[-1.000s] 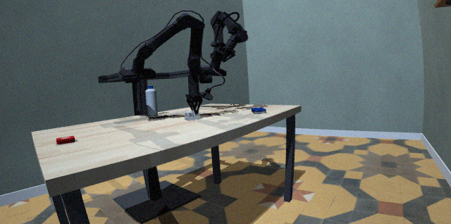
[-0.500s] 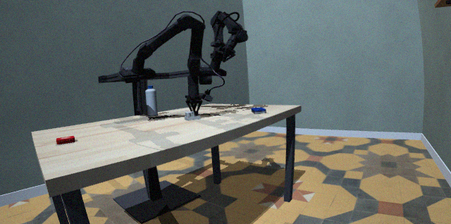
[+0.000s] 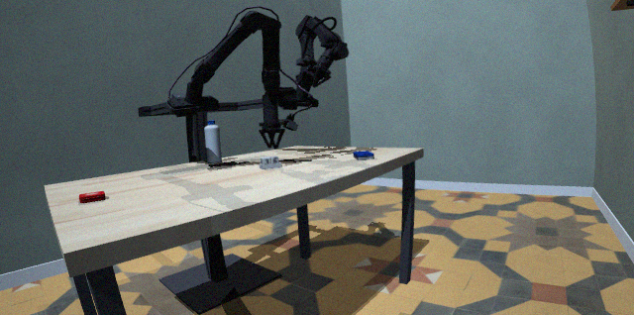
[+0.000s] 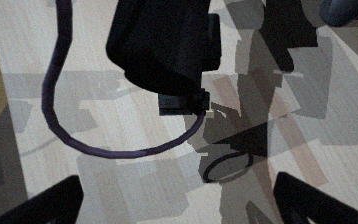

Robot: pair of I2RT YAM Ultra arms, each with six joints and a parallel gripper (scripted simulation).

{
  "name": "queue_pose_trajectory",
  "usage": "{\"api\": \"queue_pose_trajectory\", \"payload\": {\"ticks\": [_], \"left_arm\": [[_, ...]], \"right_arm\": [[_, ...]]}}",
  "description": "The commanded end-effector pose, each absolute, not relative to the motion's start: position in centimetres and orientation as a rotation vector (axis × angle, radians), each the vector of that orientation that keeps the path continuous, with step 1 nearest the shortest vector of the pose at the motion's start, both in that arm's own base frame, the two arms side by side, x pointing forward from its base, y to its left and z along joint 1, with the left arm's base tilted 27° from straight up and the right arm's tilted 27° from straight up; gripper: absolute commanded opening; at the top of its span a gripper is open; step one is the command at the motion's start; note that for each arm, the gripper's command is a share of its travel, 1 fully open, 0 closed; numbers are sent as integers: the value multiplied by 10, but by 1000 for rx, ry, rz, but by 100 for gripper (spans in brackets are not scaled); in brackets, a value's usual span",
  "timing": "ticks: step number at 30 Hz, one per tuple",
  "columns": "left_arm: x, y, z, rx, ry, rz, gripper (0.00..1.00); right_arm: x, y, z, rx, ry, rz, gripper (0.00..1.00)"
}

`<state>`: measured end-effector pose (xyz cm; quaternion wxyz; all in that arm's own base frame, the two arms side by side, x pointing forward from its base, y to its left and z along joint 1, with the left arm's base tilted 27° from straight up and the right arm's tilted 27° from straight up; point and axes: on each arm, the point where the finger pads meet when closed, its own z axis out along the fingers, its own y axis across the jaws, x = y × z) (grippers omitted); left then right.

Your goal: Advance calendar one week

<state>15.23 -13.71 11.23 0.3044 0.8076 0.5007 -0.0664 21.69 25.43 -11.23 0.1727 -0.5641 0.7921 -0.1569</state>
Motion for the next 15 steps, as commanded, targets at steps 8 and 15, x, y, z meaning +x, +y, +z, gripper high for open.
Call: {"api": "queue_pose_trajectory", "payload": {"ticks": [8, 15], "left_arm": [[145, -138, 114, 2139, 1311, -203, 100], [145, -138, 114, 2139, 1311, -203, 100]], "right_arm": [[204, 294, -47, -1515, 2197, -348, 65], [204, 303, -52, -1409, 2119, -201, 65]]}}
